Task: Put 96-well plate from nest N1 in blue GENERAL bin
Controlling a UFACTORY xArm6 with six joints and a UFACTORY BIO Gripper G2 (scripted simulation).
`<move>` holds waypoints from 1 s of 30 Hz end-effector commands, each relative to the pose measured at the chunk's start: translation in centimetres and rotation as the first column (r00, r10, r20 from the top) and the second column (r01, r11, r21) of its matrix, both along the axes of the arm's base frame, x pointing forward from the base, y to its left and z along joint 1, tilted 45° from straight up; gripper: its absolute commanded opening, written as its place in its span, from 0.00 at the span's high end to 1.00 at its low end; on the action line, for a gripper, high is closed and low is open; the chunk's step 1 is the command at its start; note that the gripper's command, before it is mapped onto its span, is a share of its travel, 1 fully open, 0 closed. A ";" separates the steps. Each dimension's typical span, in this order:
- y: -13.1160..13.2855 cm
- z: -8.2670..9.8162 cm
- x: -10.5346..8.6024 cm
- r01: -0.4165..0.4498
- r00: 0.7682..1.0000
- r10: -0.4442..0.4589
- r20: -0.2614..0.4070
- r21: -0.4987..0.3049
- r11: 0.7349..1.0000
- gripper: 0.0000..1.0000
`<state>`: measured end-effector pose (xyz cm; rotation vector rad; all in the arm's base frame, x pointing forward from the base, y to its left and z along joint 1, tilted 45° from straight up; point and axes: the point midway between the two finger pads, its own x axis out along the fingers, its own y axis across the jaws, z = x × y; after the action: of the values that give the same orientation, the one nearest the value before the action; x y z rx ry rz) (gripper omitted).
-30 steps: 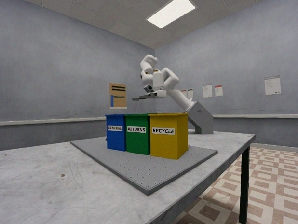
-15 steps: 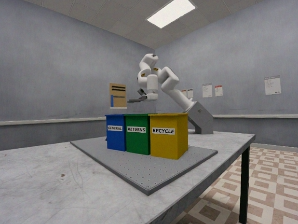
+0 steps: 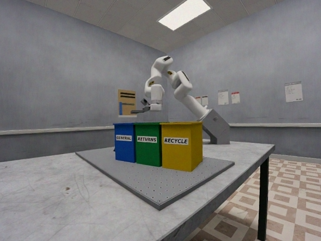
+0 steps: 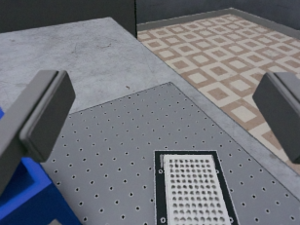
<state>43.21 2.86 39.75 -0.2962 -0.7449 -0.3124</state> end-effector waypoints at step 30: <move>-7.5 3.4 2.9 -0.009 1.000 0.009 -0.004 0.003 1.000 0.63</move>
<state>46.15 -4.63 42.99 -0.2913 -0.7391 -0.3047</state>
